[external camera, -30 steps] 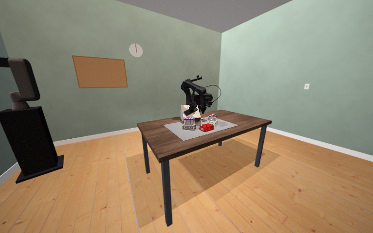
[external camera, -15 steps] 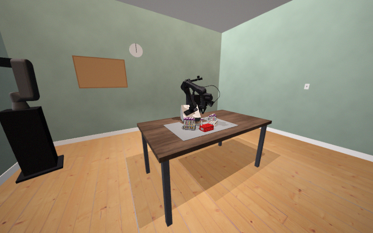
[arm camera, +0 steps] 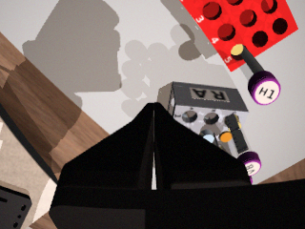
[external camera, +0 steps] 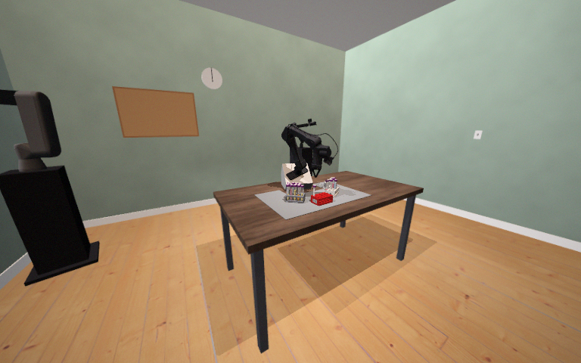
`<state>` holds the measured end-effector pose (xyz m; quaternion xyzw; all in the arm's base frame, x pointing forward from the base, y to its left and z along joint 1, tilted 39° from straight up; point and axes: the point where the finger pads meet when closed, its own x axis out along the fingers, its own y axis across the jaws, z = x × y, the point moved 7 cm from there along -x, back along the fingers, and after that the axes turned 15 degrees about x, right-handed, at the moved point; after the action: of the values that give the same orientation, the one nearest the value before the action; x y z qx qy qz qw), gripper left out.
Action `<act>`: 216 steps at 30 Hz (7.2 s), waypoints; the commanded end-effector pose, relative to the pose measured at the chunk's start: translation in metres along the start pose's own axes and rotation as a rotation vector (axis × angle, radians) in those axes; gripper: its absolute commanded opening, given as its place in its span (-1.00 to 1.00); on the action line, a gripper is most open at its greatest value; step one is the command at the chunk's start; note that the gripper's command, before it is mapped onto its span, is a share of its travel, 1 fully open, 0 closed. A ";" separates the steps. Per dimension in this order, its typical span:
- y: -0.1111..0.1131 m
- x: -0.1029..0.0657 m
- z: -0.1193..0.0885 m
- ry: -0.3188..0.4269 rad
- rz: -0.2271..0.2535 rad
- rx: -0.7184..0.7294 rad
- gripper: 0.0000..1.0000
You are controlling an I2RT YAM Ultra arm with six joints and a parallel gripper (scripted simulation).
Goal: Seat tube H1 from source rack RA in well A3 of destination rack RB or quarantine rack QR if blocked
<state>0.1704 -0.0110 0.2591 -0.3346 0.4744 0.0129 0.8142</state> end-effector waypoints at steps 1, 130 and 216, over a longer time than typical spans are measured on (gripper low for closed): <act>-0.006 -0.010 0.005 -0.046 -0.001 -0.138 -1.00; 0.096 -0.015 0.070 -0.064 0.015 -0.125 -1.00; 0.199 -0.011 0.090 -0.045 0.020 -0.139 -1.00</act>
<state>0.1670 0.1777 0.1896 -0.4062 0.4691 0.0593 0.7819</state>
